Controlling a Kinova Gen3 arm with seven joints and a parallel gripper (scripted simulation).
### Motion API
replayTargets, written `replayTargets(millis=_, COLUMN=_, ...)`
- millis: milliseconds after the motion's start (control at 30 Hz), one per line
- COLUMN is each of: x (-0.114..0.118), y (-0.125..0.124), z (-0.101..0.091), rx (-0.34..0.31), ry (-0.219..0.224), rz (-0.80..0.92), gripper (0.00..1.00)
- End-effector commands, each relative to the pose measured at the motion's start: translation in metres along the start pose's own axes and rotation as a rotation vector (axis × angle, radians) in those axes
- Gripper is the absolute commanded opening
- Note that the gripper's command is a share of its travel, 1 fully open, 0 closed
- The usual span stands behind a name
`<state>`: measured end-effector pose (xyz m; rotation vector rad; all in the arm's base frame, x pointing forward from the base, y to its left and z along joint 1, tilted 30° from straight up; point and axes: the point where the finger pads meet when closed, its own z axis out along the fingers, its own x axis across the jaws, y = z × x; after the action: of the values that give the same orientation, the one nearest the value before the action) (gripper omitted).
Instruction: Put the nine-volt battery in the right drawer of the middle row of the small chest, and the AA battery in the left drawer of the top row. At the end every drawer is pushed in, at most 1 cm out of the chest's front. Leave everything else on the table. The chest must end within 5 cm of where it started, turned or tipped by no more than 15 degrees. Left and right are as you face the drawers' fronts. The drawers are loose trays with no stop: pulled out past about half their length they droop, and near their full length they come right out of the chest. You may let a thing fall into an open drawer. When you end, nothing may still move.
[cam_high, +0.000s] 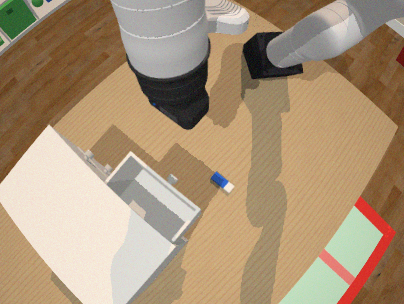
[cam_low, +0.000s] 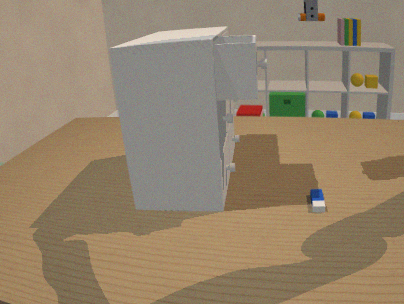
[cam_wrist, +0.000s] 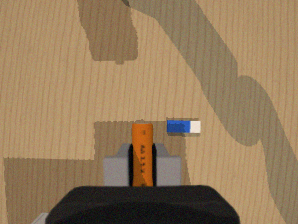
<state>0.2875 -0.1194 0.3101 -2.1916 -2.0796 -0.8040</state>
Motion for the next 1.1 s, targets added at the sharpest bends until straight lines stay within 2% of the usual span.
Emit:
replayTargets(millis=0, x=-0.0005, y=0.0002, z=-0.0005, rx=-0.001, ry=-0.001, rz=0.001, gripper=0.31)
replayTargets(millis=633, x=-0.0003, y=0.0000, z=-0.0005, rx=-0.008, ry=-0.001, rz=0.001, gripper=0.31)
replayTargets(millis=1067, x=-0.0002, y=-0.0003, z=-0.0003, rx=-0.038, ry=-0.001, rz=0.000, gripper=0.31)
